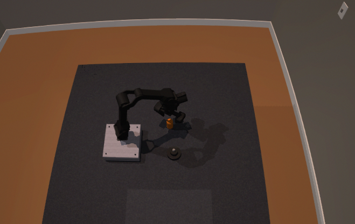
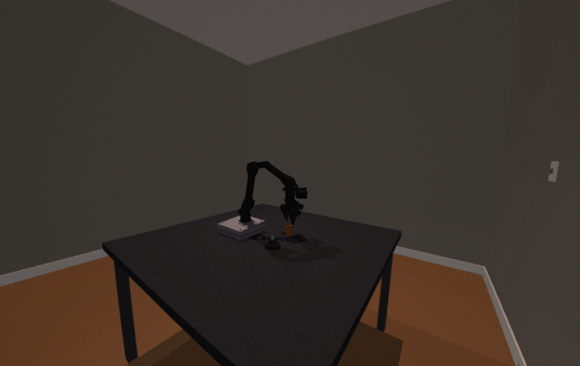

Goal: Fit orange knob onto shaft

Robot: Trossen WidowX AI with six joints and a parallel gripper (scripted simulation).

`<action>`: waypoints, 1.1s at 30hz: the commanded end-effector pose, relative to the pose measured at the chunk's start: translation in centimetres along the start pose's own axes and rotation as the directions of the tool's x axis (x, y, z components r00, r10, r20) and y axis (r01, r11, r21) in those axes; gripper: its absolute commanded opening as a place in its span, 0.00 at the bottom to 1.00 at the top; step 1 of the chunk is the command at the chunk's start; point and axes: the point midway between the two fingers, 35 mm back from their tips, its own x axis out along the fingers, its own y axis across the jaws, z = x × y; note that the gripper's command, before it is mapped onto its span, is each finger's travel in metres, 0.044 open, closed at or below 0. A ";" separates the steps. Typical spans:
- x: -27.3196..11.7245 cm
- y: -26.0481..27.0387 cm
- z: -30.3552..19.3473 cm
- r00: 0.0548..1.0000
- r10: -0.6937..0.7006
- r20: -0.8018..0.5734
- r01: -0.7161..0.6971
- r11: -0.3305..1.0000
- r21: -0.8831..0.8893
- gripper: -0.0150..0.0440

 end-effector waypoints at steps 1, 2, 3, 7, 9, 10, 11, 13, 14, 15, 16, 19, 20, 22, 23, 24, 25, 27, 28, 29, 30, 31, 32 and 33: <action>0.9 0.3 -0.2 1.000 0.011 -0.006 -0.011 1.000 0.000 1.00; 0.9 0.3 -0.2 1.000 0.011 -0.006 -0.011 1.000 0.000 1.00; 0.9 0.3 -0.2 1.000 0.011 -0.006 -0.011 1.000 0.000 1.00; 1.2 0.3 -0.2 1.000 0.011 -0.007 -0.011 1.000 0.004 1.00; 1.5 0.3 -0.2 1.000 0.012 -0.008 -0.012 1.000 0.007 1.00; 1.6 0.3 -0.2 1.000 0.012 -0.008 -0.012 1.000 0.009 1.00; 1.8 0.3 -0.2 1.000 0.012 -0.008 -0.012 1.000 0.010 1.00; 2.1 0.3 -0.2 1.000 0.012 -0.009 -0.012 1.000 0.012 1.00; 2.3 0.3 -0.2 1.000 0.012 -0.009 -0.012 1.000 0.011 1.00; 2.4 0.3 -0.2 1.000 0.012 -0.009 -0.012 1.000 0.011 1.00; 2.6 0.3 -0.2 1.000 0.012 -0.008 -0.012 1.000 0.011 1.00; 3.1 0.2 -0.1 1.000 0.012 -0.008 -0.012 1.000 0.010 1.00; 3.3 0.2 -0.1 1.000 0.012 -0.008 -0.012 1.000 0.009 1.00; 3.6 0.2 -0.1 1.000 0.012 -0.008 -0.012 1.000 0.009 1.00; 3.7 0.2 -0.1 1.000 0.012 -0.008 -0.012 1.000 0.008 1.00; 3.9 0.2 -0.1 1.000 0.012 -0.008 -0.012 1.000 0.008 1.00; 4.1 0.2 -0.1 1.000 0.012 -0.008 -0.012 1.000 0.007 1.00; 4.4 0.2 -0.1 1.000 0.012 -0.008 -0.012 1.000 0.007 1.00; 4.6 0.2 -0.1 1.000 0.012 -0.008 -0.012 1.000 0.006 1.00; 4.7 0.2 -0.1 1.000 0.012 -0.008 -0.012 1.000 0.006 1.00; 4.9 0.2 -0.1 1.000 0.012 -0.008 -0.011 1.000 0.006 1.00; 5.0 0.2 -0.1 1.000 0.011 -0.008 -0.011 1.000 0.005 1.00; 5.2 0.2 -0.1 1.000 0.011 -0.008 -0.011 1.000 0.005 1.00; 5.4 0.2 -0.1 1.000 0.011 -0.008 -0.011 1.000 0.005 1.00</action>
